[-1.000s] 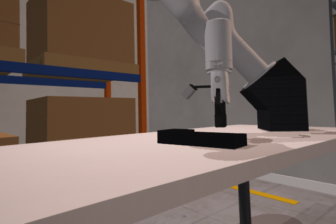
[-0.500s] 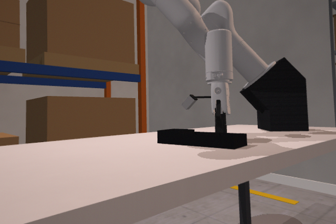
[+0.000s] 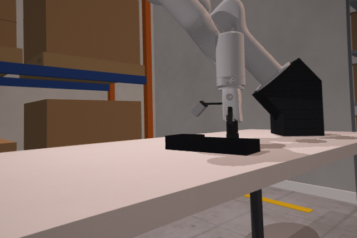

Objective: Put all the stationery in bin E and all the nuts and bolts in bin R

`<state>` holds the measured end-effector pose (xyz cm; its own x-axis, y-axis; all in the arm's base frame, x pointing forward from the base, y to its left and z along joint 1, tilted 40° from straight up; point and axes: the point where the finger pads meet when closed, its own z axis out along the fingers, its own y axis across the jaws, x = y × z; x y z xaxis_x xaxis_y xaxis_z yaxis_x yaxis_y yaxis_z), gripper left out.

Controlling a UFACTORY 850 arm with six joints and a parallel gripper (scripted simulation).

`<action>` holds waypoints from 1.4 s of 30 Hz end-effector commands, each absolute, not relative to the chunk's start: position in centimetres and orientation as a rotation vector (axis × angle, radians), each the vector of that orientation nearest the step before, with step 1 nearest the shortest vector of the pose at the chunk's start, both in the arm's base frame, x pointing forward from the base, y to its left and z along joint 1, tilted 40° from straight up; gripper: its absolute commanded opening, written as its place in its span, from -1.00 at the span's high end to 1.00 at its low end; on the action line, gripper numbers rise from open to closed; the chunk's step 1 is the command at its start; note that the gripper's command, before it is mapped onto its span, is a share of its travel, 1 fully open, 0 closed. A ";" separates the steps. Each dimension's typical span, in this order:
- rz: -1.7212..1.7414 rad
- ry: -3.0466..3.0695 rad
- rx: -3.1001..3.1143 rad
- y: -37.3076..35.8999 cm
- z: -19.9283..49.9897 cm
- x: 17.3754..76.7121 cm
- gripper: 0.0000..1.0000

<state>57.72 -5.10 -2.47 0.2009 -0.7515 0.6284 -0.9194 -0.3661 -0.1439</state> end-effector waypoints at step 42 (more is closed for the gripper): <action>0.919 -1.587 2.216 -3.8 -0.6 57.0 1.00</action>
<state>57.34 -4.49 -1.63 0.2009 -0.7516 0.6283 -0.9193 -0.3662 -0.1441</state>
